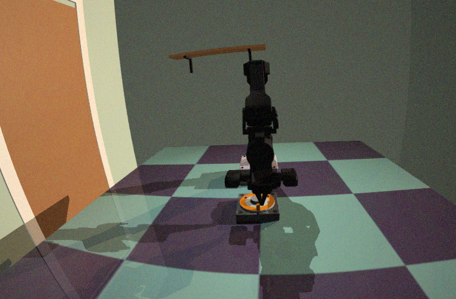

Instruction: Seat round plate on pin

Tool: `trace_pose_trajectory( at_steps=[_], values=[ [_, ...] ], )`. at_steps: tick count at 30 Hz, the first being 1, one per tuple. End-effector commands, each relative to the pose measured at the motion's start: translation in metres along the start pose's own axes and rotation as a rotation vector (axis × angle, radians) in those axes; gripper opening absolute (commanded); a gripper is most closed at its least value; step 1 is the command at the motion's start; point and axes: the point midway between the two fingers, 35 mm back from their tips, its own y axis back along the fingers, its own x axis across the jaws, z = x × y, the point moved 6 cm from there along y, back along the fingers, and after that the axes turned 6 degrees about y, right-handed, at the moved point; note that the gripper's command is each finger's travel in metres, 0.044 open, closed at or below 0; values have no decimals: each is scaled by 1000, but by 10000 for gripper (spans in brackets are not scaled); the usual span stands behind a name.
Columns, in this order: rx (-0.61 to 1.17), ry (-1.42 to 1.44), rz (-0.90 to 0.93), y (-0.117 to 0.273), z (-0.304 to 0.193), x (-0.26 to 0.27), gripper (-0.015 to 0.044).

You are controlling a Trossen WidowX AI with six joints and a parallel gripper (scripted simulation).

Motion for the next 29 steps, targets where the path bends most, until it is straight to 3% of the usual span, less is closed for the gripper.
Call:
trace_pose_trajectory(
  at_steps=[1,7,29],
  values=[
    [-9,4,-6,16,2,0,0],
    [-9,4,-5,45,-3,1,0],
    [-11,2,-1,39,-2,1,0]
  ],
)
